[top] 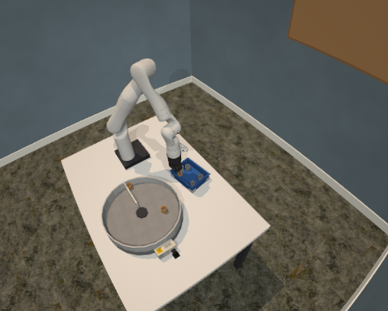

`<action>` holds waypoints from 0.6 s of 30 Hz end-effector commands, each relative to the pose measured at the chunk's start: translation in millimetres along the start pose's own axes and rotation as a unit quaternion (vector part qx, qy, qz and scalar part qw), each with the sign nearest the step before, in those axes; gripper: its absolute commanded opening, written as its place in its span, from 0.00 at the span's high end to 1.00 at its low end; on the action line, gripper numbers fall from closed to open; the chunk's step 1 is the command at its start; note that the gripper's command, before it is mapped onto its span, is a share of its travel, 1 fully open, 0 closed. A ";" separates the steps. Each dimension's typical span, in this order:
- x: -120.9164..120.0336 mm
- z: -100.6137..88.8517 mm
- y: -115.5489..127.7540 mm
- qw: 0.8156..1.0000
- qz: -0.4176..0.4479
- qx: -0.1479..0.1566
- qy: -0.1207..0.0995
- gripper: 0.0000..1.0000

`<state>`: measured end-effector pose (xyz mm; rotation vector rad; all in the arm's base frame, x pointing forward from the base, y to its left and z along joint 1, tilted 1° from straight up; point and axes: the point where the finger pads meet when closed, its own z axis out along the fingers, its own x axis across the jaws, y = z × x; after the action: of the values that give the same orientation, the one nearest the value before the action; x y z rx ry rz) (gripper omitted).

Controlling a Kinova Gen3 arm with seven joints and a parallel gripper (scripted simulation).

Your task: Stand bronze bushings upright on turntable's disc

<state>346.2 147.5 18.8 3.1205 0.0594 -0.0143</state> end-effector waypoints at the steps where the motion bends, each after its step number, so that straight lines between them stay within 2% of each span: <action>1: 0.5 -0.5 -0.2 1.000 0.000 0.000 0.001 0.24; 8: 0.5 1.9 -0.2 1.000 0.000 0.000 0.001 0.24; 18: 0.5 18.4 -0.2 1.000 0.000 0.000 0.001 0.24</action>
<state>348.0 150.0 5.4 3.1253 0.0652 -0.0013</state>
